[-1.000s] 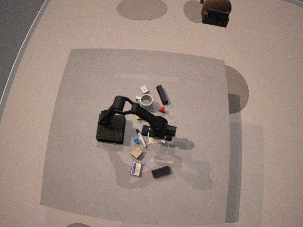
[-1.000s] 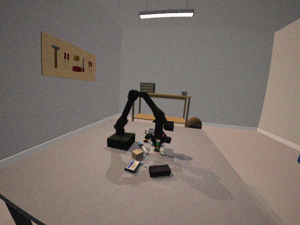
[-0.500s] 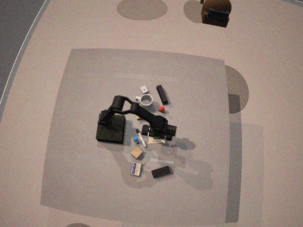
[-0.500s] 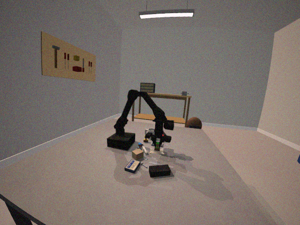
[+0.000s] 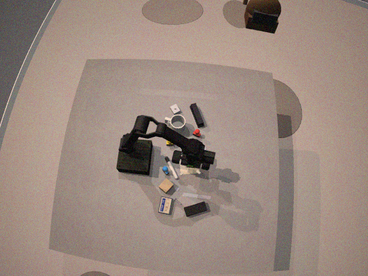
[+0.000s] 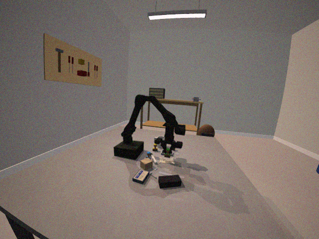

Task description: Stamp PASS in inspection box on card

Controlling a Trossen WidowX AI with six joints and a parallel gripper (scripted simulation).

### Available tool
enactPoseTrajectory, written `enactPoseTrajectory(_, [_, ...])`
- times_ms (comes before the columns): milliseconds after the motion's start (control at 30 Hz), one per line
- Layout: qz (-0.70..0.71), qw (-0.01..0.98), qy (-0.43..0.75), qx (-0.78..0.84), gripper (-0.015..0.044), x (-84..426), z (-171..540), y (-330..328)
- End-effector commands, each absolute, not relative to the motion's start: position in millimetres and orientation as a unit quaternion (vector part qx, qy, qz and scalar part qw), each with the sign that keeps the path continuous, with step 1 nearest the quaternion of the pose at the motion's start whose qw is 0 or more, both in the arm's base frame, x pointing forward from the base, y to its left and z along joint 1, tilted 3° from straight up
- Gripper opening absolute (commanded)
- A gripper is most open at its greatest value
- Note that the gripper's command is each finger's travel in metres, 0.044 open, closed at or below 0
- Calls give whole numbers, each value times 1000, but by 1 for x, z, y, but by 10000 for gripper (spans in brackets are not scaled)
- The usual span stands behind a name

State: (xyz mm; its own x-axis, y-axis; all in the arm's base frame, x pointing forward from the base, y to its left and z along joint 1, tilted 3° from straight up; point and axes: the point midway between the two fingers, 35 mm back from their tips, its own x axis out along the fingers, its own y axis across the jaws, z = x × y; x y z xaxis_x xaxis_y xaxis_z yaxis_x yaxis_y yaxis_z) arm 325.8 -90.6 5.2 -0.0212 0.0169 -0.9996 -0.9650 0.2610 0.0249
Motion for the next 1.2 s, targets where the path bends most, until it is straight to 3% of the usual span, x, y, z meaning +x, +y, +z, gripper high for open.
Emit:
enactPoseTrajectory(0, [440, 561, 561, -422, 0, 328, 14, -91])
enactPoseTrajectory(733, [440, 561, 561, -422, 0, 327, 46, -91])
enactPoseTrajectory(1167, [438, 561, 561, -423, 0, 355, 48, -137])
